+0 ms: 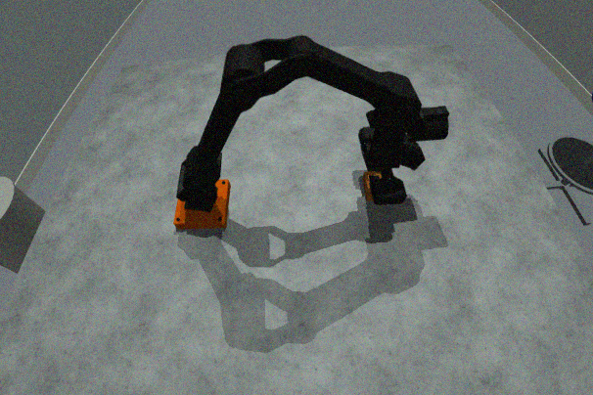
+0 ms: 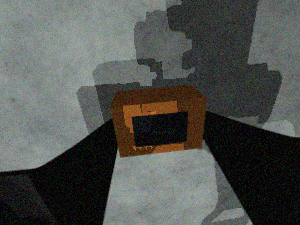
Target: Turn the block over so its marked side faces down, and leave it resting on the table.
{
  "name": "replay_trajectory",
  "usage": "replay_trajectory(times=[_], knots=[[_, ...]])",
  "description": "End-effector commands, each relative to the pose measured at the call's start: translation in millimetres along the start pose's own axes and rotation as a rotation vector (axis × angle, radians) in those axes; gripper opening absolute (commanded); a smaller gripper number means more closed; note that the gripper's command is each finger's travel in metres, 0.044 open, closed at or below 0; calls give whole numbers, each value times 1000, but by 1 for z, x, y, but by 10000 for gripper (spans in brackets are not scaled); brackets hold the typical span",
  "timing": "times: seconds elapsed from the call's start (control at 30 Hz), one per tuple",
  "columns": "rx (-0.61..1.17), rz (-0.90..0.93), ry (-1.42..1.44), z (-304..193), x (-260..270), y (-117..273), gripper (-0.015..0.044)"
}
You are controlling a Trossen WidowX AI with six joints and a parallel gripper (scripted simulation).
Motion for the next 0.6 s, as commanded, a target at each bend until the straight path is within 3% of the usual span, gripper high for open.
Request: replay_trajectory(times=[0.0,0.57], knots=[[-23,3,0,2,0,17,0],[-215,4,2,-4,0,8,0]])
Point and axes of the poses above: the point midway between the two fingers, 35 mm back from their tips, its own y axis back along the fingers, its own x axis across the jaws, z = x × y, the point moved 5 cm from there along y, back along the fingers
